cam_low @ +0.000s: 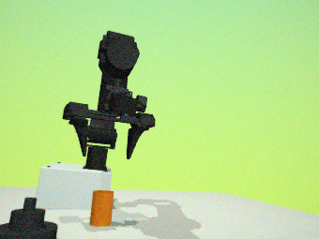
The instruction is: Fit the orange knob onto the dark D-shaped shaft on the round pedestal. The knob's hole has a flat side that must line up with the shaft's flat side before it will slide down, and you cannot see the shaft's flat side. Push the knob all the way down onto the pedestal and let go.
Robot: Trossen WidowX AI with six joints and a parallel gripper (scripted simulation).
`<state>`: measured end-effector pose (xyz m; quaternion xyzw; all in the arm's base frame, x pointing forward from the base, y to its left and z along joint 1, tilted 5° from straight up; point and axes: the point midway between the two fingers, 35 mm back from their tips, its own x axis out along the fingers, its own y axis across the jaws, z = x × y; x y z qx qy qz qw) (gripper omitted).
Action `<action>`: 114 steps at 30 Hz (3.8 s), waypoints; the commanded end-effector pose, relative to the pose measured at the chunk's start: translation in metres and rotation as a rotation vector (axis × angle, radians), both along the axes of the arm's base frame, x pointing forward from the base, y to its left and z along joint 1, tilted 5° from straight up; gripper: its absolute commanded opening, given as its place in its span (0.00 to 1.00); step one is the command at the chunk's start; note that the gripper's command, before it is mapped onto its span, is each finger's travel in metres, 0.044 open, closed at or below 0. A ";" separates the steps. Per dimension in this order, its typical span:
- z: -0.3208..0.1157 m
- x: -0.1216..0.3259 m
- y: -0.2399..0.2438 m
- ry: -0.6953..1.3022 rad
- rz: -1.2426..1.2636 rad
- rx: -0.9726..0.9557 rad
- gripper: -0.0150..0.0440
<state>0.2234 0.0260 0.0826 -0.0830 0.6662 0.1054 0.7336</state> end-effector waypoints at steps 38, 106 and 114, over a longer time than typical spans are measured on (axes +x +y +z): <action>-0.067 0.008 0.002 0.016 -0.361 0.028 1.00; -0.019 0.020 0.009 0.014 -0.361 0.029 0.25; 0.025 0.009 0.010 0.015 -0.361 0.029 0.25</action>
